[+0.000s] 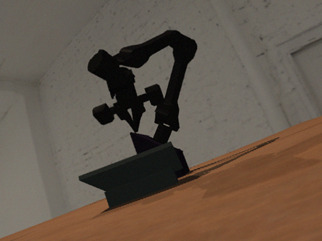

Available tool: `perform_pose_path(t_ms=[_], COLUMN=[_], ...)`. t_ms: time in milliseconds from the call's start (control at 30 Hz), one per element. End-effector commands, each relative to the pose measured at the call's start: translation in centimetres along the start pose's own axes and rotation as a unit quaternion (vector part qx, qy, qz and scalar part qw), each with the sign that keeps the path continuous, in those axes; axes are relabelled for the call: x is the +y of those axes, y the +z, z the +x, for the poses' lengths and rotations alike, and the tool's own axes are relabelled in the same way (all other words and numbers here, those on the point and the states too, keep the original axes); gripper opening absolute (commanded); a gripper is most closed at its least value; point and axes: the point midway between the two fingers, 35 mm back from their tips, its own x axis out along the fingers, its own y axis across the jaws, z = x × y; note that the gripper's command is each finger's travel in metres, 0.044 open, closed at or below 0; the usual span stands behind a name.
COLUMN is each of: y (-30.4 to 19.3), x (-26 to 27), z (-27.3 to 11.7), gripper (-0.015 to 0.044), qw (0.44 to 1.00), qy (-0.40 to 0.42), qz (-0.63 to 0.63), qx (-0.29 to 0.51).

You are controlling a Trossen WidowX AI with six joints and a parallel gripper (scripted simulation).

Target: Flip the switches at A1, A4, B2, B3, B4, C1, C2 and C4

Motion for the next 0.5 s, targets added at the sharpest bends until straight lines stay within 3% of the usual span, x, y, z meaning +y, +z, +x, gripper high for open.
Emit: perform_pose_path(t_ms=[0, 200, 333, 467], y=[-1.5, -2.0, -2.1, -2.2], x=[-4.4, -5.9, -5.8, -5.8], z=[0.1, 0.3, 3.5, 3.7], gripper=[0.0, 0.0, 0.0, 0.0], qw=[1.0, 1.0, 1.0, 1.0], qy=[0.0, 0.005, 0.006, 0.006], qz=[0.012, 0.006, 0.006, 0.006], qx=[0.006, 0.005, -0.007, -0.008])
